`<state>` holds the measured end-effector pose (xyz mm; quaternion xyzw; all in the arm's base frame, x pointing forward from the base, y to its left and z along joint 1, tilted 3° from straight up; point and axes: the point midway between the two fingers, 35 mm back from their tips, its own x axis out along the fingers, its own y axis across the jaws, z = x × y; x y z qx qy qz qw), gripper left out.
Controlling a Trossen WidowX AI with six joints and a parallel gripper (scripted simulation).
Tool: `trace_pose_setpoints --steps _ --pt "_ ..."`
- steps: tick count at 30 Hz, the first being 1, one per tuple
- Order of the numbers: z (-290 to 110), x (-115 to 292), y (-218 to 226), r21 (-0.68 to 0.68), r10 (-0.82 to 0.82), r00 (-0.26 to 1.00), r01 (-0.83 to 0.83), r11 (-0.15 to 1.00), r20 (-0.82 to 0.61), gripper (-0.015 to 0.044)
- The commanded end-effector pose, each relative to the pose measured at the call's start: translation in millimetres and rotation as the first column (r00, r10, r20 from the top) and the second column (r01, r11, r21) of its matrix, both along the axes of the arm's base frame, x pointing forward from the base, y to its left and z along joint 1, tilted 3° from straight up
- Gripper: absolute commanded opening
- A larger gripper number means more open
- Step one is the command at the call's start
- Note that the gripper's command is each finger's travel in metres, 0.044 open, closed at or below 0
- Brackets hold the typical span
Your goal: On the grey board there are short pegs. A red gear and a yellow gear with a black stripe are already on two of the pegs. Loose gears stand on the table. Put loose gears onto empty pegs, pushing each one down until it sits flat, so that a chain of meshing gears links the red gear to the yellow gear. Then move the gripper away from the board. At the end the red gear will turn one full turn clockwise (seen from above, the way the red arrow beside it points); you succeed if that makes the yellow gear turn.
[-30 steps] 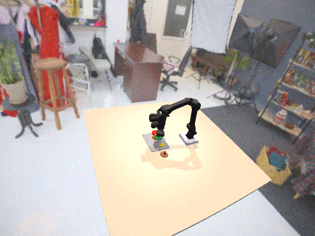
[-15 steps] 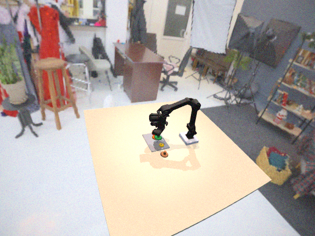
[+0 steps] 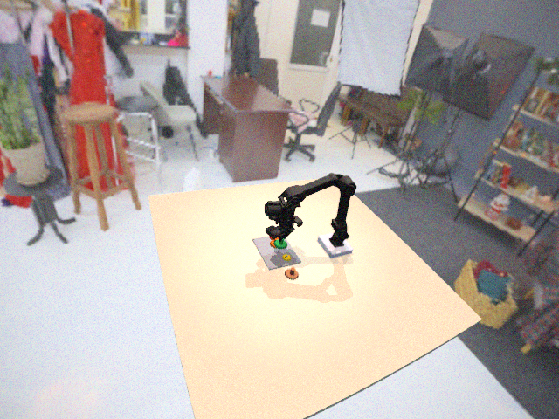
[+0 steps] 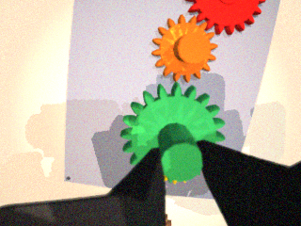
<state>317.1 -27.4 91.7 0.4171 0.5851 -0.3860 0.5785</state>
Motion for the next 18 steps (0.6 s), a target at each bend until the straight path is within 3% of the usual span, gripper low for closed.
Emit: trace_pose_setpoints --steps 1,18 --pt "0.3 -0.2 0.3 0.003 -0.037 0.999 0.037 0.999 -0.002 0.0000" --pt "-18.7 -0.3 1.1 0.003 0.003 1.000 -0.003 1.000 -0.001 0.0000"
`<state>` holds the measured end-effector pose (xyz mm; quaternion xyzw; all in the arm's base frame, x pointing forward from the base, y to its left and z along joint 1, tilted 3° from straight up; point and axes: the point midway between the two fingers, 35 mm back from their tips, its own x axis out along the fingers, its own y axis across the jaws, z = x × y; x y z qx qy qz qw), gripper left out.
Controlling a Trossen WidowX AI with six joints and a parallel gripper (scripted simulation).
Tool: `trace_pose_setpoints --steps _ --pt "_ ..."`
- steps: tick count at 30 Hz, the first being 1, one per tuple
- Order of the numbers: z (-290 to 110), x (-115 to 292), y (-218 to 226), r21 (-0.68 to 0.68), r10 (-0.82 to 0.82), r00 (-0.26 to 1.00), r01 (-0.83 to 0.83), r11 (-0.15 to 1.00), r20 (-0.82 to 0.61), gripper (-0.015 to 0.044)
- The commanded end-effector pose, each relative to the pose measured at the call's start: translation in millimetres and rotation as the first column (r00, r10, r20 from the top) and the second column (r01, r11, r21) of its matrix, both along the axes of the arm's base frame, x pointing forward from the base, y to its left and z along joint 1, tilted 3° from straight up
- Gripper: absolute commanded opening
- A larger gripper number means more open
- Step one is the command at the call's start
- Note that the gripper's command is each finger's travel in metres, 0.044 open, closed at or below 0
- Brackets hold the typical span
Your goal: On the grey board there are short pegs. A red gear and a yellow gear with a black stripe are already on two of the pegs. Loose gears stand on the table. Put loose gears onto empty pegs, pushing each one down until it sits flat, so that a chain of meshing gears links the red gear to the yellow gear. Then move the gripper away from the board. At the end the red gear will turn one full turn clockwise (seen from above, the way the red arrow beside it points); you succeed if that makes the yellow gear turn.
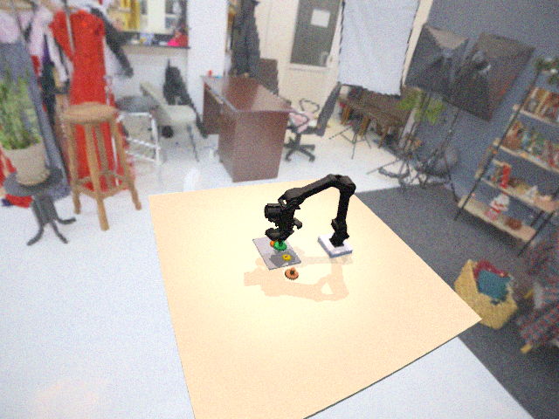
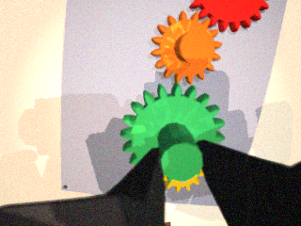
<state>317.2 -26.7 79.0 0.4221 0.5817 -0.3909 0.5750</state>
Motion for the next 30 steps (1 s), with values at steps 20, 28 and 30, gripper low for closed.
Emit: trace_pose_setpoints --steps 20,28,30 --pt "-31.0 -0.2 1.7 0.005 -0.234 0.972 0.234 0.972 -0.012 0.0000" --pt "-31.2 0.5 1.0 0.005 -0.251 0.968 0.252 0.968 -0.013 0.0000" --pt "-31.3 0.8 1.2 0.005 -0.231 0.973 0.231 0.973 -0.012 0.0000"
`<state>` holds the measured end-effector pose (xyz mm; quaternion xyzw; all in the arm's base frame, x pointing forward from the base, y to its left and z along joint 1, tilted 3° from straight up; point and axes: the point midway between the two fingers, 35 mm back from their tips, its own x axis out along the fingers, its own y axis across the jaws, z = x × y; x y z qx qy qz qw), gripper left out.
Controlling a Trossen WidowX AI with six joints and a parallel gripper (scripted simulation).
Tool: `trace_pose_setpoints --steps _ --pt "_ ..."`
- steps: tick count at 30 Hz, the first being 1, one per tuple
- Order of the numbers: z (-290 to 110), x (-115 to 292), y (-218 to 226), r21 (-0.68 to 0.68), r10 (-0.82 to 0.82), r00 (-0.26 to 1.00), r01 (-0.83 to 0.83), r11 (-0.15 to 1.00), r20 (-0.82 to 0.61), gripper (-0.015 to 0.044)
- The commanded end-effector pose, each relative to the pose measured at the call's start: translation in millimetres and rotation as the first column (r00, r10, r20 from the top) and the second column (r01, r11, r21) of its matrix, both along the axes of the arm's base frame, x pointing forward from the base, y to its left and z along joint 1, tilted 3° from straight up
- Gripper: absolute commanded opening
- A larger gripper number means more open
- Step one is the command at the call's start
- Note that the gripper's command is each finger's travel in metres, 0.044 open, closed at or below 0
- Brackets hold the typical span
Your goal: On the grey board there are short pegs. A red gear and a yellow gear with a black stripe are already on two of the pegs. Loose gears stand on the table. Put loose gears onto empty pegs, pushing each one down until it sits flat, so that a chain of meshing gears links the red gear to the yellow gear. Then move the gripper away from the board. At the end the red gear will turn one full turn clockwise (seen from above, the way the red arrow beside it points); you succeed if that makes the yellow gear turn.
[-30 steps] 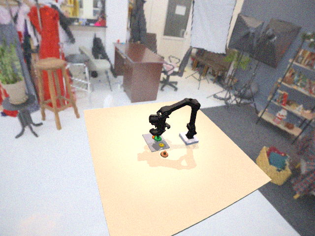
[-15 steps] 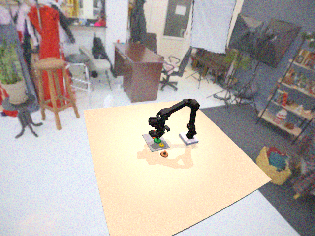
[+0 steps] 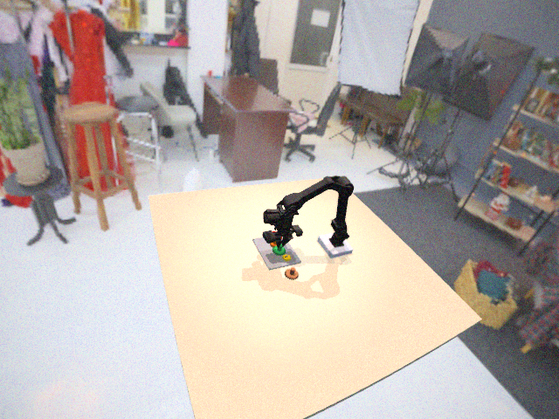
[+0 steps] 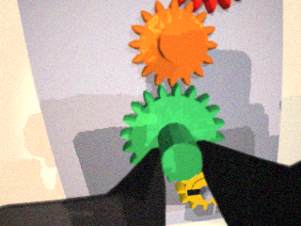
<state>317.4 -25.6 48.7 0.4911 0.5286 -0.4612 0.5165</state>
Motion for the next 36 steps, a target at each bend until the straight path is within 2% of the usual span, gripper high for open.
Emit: trace_pose_setpoints --steps 1,11,18,25,35,36 --pt "-1.0 0.7 0.3 0.001 0.035 0.999 -0.035 0.999 0.002 0.0000" --pt "-1.5 -0.4 1.0 -0.003 0.218 0.976 -0.218 0.976 0.010 0.0000" --pt "-3.7 0.0 0.0 -0.005 0.281 0.960 -0.280 0.960 0.012 0.0000" --pt "-5.4 0.8 0.7 -0.004 0.234 0.972 -0.234 0.972 0.010 0.0000" --pt "-8.2 -0.4 1.1 0.000 0.053 0.999 -0.053 0.999 0.003 0.0000" --pt "-8.0 -0.4 1.1 0.000 0.056 0.998 -0.056 0.998 0.003 0.0026"
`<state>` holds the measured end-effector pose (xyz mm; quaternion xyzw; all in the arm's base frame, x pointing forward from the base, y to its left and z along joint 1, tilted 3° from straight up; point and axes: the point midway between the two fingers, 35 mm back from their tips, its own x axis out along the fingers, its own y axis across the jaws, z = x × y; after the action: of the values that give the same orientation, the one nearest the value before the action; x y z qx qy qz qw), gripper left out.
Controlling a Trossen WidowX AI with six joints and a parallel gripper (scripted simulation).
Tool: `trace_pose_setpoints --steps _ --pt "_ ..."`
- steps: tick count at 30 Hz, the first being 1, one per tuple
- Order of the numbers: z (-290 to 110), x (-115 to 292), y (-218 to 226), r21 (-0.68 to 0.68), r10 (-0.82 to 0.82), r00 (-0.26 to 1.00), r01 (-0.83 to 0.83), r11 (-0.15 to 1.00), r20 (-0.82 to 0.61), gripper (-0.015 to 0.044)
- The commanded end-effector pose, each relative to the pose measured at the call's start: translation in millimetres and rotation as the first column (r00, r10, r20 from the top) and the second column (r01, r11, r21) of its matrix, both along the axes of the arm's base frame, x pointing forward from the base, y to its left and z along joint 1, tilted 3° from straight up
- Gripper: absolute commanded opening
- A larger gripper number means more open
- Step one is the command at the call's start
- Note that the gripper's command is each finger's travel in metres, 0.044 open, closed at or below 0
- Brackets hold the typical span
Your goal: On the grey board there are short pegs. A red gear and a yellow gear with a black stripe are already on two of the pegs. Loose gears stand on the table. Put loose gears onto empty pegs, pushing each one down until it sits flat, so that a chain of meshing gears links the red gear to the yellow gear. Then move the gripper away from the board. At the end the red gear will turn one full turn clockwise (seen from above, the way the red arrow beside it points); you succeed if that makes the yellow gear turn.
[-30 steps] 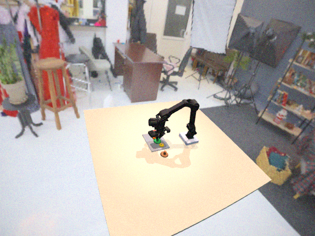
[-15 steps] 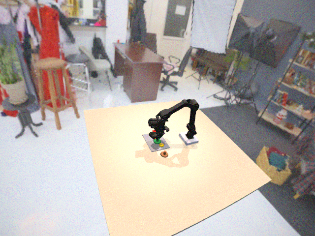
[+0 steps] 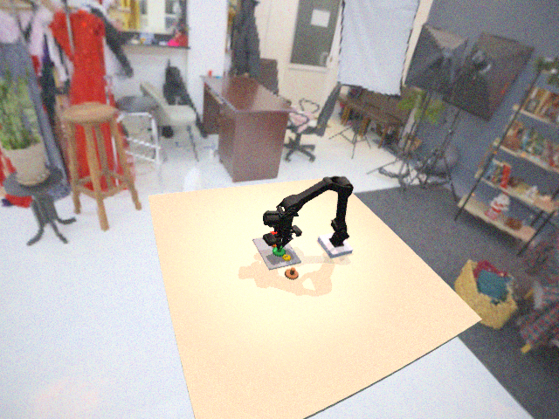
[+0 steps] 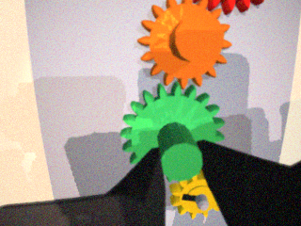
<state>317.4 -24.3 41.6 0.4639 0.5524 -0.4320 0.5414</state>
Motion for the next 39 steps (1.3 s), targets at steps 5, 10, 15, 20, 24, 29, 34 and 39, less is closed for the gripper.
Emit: trace_pose_setpoints --steps 5,10,15,20,24,29,34,39 --pt "3.2 -0.2 -0.5 -0.001 0.009 1.000 -0.009 1.000 0.000 0.0140" --pt "12.0 0.3 -0.9 -0.001 0.023 1.000 -0.023 1.000 0.001 0.0140" --pt "43.2 -0.2 -2.3 -0.001 0.023 1.000 -0.023 1.000 0.001 0.0140" --pt "43.0 0.6 -2.3 -0.001 0.019 1.000 -0.018 1.000 0.005 0.0166" --pt "87.8 -4.5 -3.8 -0.001 0.019 1.000 -0.019 1.000 0.005 0.0271" --pt "90.6 -5.0 -3.9 -0.001 0.018 1.000 -0.018 1.000 0.004 0.0402" --pt "90.6 -5.0 -3.9 -0.001 0.018 1.000 -0.018 1.000 0.004 0.0440" --pt "90.6 -5.0 -3.9 -0.001 0.018 1.000 -0.018 1.000 0.004 0.0440"
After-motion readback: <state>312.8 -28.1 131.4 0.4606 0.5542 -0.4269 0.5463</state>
